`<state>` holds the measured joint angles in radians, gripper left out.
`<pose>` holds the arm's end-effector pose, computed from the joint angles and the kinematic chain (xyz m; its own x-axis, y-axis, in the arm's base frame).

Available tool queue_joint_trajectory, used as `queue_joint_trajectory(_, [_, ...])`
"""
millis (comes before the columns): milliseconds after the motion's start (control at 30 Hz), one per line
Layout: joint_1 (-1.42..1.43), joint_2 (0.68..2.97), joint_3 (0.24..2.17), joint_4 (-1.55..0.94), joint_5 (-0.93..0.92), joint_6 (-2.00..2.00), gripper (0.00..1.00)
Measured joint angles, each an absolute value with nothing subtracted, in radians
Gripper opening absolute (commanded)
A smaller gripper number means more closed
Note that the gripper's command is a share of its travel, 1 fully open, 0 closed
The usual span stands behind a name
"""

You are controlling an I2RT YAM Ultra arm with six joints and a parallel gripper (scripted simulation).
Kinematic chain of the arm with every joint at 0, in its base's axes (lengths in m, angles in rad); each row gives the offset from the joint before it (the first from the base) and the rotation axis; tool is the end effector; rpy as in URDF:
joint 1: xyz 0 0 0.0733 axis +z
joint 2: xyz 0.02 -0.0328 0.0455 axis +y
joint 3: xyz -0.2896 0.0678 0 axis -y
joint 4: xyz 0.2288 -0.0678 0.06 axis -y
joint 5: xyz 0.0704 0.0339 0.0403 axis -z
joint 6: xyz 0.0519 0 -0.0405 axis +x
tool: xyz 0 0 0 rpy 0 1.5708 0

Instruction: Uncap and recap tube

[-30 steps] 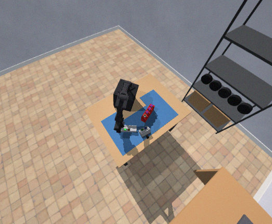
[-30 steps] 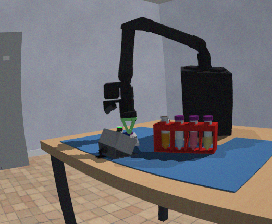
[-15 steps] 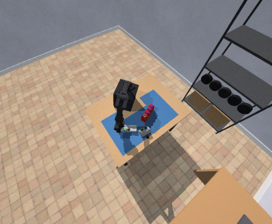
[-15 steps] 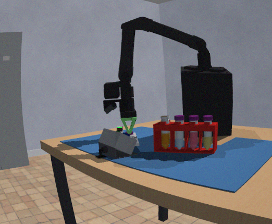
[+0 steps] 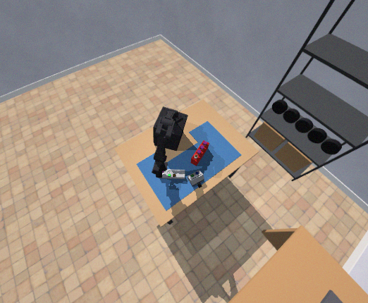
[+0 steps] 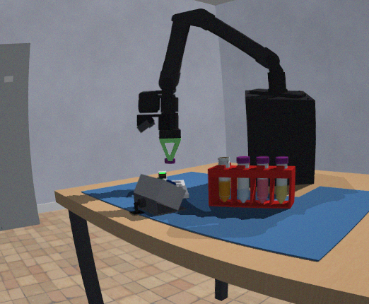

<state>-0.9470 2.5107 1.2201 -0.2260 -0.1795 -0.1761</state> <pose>0.2311 -0.3033 -0.0350 -0.7132 0.6959 -0.0846 0.6785 0.7156 0.1660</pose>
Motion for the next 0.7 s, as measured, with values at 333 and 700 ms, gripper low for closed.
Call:
queue_joint_trajectory(333, [-0.97,2.353,1.186,-0.351,-0.18,-0.199,0.0])
queue_joint_trajectory(700, [-0.984,2.289,1.183,-0.44,-0.18,-0.215,0.0])
